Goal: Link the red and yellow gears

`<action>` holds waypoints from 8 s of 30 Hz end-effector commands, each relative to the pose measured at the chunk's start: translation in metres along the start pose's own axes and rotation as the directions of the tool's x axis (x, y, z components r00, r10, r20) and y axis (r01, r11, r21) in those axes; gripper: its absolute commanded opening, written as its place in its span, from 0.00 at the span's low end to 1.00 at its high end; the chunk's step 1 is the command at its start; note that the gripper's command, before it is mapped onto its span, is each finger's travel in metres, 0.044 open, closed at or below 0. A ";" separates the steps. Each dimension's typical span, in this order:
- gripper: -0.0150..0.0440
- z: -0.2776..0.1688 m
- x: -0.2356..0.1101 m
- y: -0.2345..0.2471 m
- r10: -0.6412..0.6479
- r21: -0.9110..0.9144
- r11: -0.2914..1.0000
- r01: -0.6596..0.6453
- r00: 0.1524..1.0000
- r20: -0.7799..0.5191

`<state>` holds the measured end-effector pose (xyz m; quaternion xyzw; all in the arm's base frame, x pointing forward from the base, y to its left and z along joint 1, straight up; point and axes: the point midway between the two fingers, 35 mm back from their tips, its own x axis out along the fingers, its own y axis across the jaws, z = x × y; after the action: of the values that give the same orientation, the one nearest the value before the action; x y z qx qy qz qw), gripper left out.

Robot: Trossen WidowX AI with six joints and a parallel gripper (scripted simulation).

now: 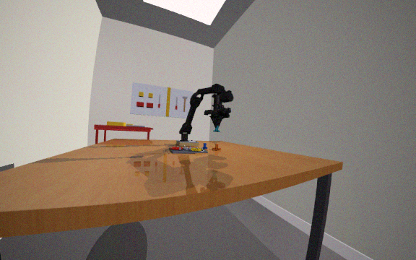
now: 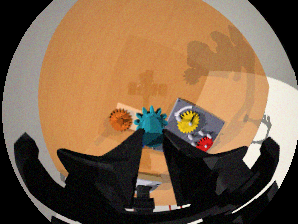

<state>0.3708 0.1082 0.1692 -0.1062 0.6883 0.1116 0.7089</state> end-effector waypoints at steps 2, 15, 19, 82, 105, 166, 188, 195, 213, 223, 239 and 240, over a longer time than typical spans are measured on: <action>0.25 -0.002 -0.011 0.001 -0.002 0.007 1.000 0.002 1.000 0.003; 0.25 -0.008 -0.008 -0.016 -0.003 0.006 1.000 0.003 1.000 0.002; 0.25 -0.011 -0.005 -0.023 -0.004 0.003 1.000 0.004 1.000 0.003; 0.25 -0.086 0.046 -0.123 -0.012 0.006 1.000 0.012 1.000 -0.004; 0.25 -0.124 0.067 -0.147 -0.015 0.006 1.000 0.015 1.000 -0.007; 0.25 -0.134 0.113 -0.152 -0.014 0.089 0.996 0.015 1.000 -0.008; 0.25 -0.134 0.116 -0.151 -0.014 -0.046 0.999 0.014 1.000 -0.008; 0.25 -0.135 0.117 -0.152 -0.014 -0.227 0.974 0.012 1.000 -0.008; 0.30 -0.134 0.119 -0.151 -0.014 0.031 0.999 0.014 1.000 -0.008; 0.49 -0.134 0.107 -0.152 -0.014 0.007 1.000 0.014 1.000 -0.008; 0.85 -0.118 0.080 -0.059 -0.006 -0.020 1.000 0.006 1.000 -0.007; 0.89 -0.118 0.080 -0.045 -0.005 -0.023 1.000 0.005 1.000 -0.007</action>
<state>0.2858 -0.0033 0.0843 -0.1132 0.6909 0.1148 0.7047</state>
